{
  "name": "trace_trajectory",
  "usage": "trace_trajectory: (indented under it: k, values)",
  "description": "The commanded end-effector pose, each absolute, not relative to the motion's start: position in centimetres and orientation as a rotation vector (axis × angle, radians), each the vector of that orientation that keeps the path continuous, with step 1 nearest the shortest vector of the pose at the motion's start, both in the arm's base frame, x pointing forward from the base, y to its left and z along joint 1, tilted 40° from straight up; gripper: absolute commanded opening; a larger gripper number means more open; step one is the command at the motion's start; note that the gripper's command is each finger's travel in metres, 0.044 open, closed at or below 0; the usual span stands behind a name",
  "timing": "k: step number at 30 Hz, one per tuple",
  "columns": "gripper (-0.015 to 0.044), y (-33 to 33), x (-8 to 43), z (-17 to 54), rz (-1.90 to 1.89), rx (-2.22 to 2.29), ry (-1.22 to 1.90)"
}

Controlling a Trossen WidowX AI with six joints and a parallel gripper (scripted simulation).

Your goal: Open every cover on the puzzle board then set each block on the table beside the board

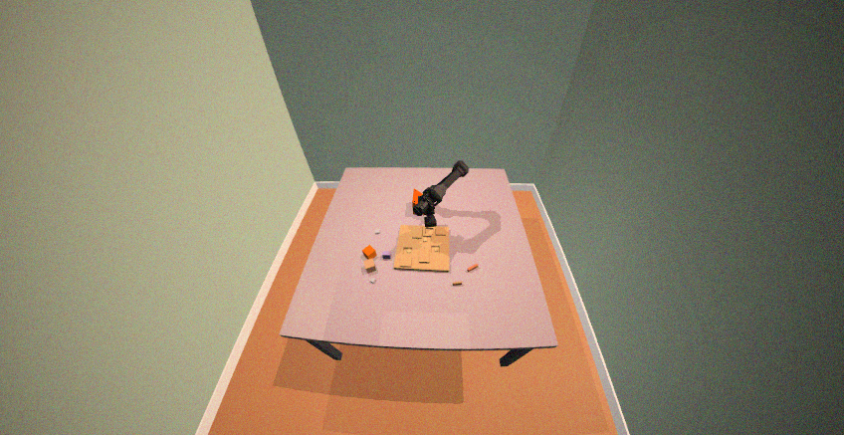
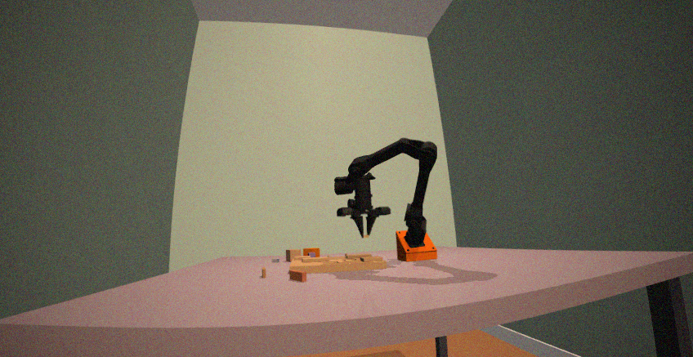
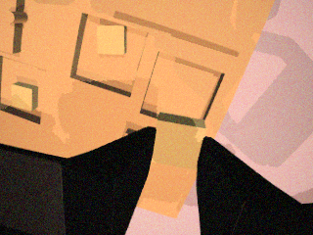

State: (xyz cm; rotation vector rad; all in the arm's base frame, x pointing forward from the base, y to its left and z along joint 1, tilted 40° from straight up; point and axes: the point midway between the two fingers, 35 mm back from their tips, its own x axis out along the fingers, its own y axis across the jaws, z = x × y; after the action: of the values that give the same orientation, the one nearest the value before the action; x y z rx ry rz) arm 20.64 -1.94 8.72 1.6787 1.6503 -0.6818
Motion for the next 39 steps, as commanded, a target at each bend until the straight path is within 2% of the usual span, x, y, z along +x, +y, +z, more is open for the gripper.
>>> trace_trajectory:
  k: [1,39]
  values:
    - [0.008,-2.5,20.6,9.4,-0.681,1.671,1.647]
    - [0.008,5.1,26.4,16.6,-0.704,1.654,1.62]
